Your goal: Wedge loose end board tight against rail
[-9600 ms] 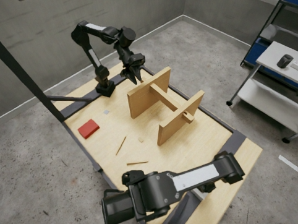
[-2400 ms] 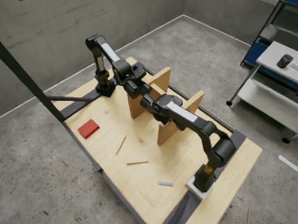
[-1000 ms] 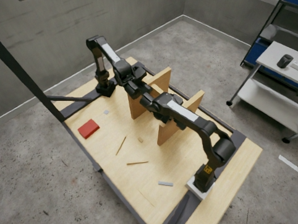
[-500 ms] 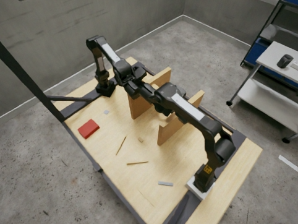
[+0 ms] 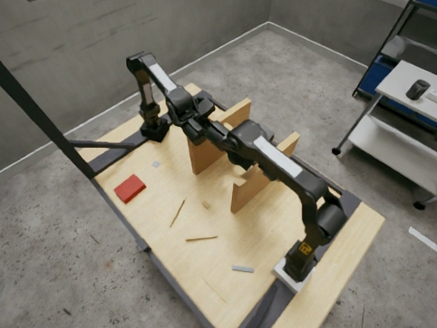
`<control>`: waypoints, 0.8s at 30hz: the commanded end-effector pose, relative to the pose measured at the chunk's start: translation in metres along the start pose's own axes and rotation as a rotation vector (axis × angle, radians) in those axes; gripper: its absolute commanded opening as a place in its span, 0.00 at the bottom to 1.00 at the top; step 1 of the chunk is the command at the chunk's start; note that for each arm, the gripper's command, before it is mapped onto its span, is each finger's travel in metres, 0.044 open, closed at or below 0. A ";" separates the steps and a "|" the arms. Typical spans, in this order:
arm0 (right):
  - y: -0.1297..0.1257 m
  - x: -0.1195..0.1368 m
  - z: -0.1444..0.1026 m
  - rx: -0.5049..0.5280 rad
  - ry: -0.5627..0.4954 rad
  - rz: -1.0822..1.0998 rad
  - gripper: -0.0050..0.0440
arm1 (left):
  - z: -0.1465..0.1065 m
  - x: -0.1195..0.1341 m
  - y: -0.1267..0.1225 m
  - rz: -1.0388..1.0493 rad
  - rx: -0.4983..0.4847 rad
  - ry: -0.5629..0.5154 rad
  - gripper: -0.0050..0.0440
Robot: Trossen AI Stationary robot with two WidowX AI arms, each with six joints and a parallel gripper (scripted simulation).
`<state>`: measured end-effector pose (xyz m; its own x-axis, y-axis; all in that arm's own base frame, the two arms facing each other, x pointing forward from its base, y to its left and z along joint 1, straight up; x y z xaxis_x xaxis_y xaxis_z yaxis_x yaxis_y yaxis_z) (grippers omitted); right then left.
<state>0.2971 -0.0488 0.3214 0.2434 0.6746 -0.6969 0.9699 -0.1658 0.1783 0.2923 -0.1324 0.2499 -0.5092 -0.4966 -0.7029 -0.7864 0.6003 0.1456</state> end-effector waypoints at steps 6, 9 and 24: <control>-0.002 -0.003 -0.003 -0.008 0.005 0.009 0.47 | -0.006 -0.005 0.004 -0.014 0.017 -0.004 0.47; -0.002 -0.003 -0.003 -0.008 0.005 0.009 0.47 | -0.006 -0.005 0.004 -0.014 0.017 -0.004 0.47; -0.002 -0.003 -0.003 -0.008 0.005 0.009 0.47 | -0.033 -0.033 0.006 -0.024 0.023 -0.004 0.47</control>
<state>0.2970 -0.0488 0.3215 0.2439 0.6746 -0.6967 0.9698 -0.1658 0.1790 0.2924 -0.1325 0.2766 -0.5092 -0.4963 -0.7031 -0.7859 0.6011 0.1449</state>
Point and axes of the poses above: on each arm, the point midway between the two fingers, 35 mm back from their tips, its own z axis out along the fingers, its own y axis across the jaws, x = y × z, the point moved 9 cm from there along -z, back along the fingers, and after that the axes turned 12 degrees about z, right-handed, at the moved point
